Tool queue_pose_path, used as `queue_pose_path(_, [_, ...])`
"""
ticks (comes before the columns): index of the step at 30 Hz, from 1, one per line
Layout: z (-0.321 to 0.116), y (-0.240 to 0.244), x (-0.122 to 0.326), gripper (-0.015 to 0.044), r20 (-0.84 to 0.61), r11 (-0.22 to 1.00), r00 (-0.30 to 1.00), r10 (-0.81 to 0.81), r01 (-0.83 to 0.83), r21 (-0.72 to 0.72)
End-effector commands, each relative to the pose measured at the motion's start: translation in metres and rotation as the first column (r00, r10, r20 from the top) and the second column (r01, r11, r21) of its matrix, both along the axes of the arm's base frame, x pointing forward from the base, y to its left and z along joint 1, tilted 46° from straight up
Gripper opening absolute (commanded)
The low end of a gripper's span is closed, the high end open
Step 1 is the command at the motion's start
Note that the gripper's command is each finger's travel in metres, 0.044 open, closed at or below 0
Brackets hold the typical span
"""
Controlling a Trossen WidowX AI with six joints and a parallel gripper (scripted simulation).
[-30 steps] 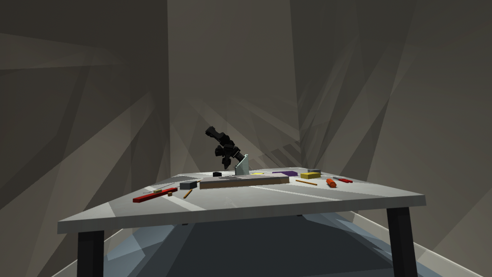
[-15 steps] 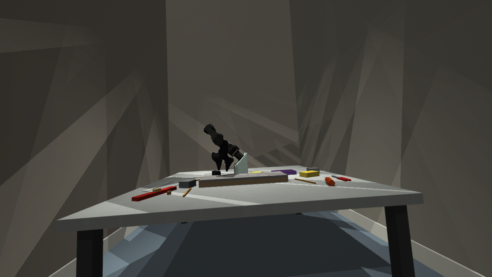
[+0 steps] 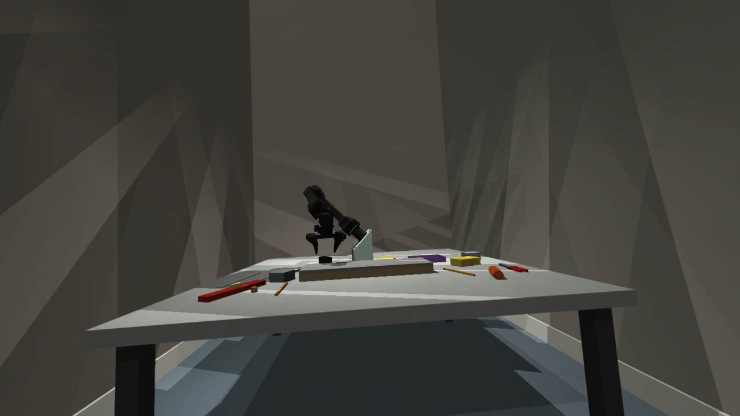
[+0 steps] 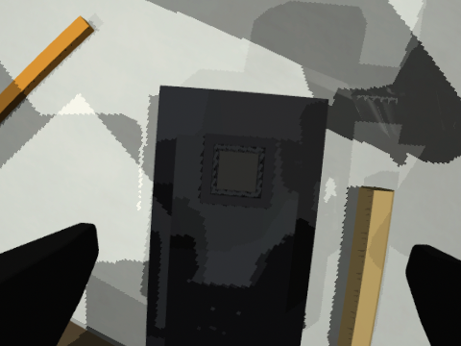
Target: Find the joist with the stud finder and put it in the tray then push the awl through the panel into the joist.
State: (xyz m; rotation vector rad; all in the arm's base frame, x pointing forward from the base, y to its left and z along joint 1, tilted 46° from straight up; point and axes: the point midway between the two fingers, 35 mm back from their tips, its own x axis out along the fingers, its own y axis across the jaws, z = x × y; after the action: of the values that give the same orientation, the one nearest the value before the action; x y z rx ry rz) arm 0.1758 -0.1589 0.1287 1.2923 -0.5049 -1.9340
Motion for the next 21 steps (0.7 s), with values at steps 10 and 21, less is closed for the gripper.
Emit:
queue_pose_path(10, [0.005, -0.003, 0.003, 0.0440, 0.010, 1.000, 1.000, -0.022, 0.022, -0.011])
queue_pose_path(21, [-0.007, -0.014, 0.005, 0.0440, 0.011, 1.000, 1.000, -0.022, 0.022, -0.009])
